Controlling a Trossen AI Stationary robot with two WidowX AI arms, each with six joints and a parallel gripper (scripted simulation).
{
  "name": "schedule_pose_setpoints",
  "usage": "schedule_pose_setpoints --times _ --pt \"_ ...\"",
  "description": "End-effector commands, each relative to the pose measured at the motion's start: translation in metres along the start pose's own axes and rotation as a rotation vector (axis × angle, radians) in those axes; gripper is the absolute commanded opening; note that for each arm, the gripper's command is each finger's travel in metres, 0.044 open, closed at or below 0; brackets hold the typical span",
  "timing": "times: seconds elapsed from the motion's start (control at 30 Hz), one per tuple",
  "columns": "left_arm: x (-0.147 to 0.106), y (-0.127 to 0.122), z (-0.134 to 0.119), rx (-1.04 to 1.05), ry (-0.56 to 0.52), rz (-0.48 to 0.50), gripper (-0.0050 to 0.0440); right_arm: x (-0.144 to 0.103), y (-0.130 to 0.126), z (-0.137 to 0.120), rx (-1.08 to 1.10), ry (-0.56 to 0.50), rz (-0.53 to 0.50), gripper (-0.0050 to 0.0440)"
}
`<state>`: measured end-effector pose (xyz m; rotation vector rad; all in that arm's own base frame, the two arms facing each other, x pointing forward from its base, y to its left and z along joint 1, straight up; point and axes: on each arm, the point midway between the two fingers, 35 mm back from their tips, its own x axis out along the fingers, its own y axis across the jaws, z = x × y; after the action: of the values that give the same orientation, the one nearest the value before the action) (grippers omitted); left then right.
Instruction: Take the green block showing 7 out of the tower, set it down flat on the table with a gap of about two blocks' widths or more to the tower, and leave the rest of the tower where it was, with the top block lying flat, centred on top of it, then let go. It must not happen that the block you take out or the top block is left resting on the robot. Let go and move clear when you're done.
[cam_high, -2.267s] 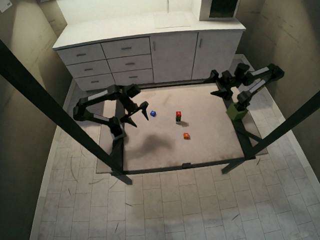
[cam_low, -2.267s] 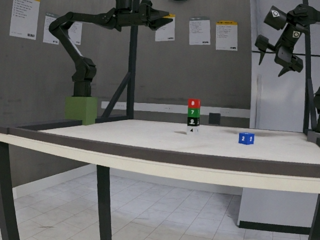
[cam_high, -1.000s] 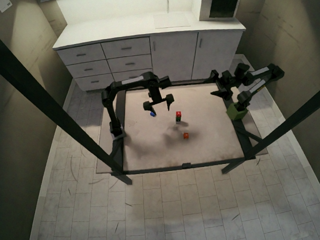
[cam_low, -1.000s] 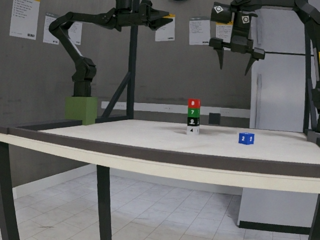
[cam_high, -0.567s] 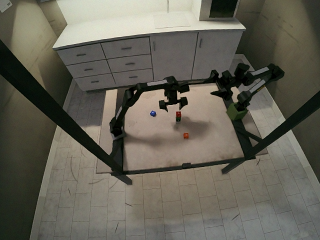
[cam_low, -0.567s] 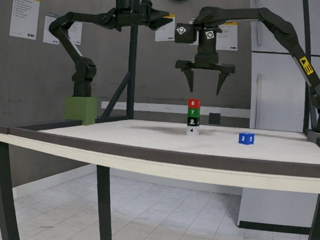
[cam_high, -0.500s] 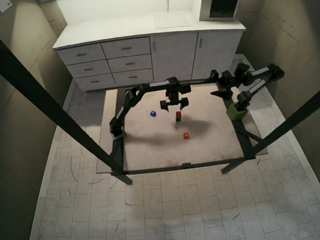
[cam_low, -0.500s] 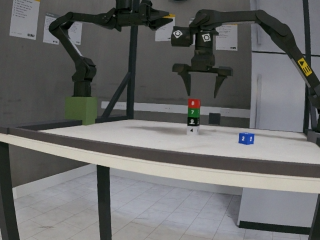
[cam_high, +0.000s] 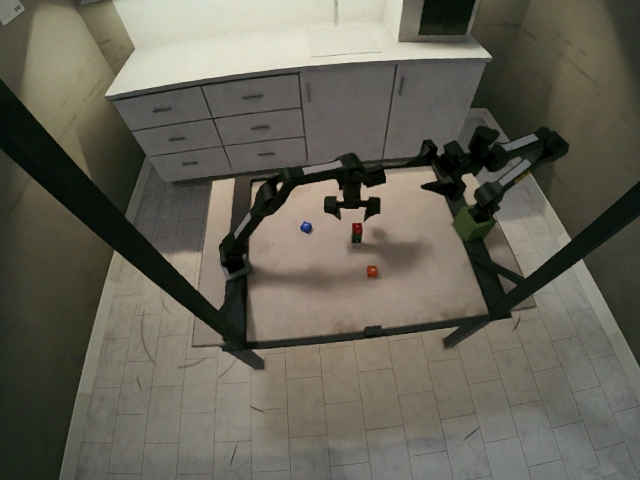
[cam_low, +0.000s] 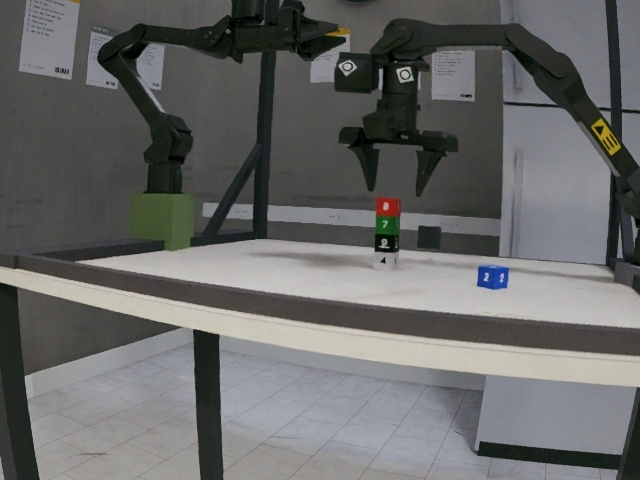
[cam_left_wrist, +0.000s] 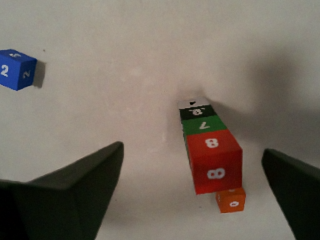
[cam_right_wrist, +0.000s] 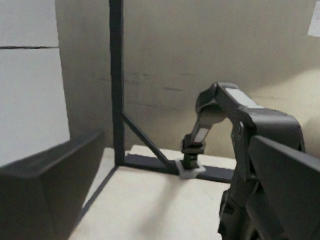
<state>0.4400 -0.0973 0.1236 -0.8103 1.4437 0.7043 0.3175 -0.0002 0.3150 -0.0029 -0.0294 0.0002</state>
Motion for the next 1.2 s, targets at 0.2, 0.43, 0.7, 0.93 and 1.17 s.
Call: schedule_pose_setpoints --times 0.2,0.43,0.7,0.93,1.17 --pt "-0.045 -0.004 -0.008 0.453 -0.032 -0.14 0.04 -0.001 0.0 0.008 0.003 -0.021 0.0 0.04" --pt "-0.067 -0.006 -0.014 0.859 -0.087 -0.215 0.04 -0.001 0.0 0.008 0.003 -0.021 0.0 0.04" --pt "-0.086 -0.006 -0.02 1.201 -0.16 -0.267 0.04 -0.001 0.0 0.008 0.003 -0.021 0.0 0.04" --pt "-0.055 -0.005 -0.021 1.346 -0.198 -0.286 0.04 -0.001 0.0 0.008 0.003 -0.021 0.0 0.04" --pt "-0.005 -0.004 -0.019 1.346 -0.197 -0.286 0.04 -0.001 0.0 0.008 0.003 -0.021 0.0 0.04"
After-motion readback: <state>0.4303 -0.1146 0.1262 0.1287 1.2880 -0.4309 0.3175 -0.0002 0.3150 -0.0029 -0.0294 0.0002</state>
